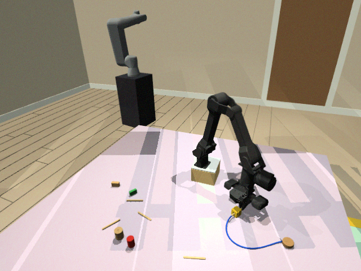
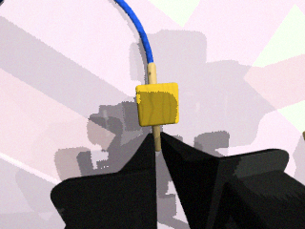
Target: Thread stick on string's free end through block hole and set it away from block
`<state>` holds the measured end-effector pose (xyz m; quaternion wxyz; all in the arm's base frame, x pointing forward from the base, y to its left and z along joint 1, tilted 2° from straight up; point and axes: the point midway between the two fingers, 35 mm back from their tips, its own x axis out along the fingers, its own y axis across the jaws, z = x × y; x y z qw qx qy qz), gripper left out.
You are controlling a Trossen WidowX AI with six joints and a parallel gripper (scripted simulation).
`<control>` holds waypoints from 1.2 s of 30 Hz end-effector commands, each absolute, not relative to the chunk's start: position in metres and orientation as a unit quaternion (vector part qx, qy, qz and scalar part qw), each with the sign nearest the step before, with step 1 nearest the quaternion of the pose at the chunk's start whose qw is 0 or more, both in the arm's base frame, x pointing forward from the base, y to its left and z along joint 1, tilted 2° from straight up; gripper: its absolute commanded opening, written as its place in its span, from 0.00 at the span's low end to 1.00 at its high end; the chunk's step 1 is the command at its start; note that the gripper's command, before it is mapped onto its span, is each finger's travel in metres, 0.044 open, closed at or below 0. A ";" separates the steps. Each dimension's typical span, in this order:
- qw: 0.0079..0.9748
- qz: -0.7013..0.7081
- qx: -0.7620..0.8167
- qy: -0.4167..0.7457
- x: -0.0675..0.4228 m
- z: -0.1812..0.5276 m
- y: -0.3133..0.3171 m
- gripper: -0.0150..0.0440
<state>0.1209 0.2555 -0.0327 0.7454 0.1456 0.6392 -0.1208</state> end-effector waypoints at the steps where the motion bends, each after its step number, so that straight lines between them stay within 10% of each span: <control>1: 0.746 -0.122 0.146 0.639 0.119 -0.033 0.256 0.25; 36: 0.745 -0.116 0.148 0.640 0.069 -0.035 0.274 0.25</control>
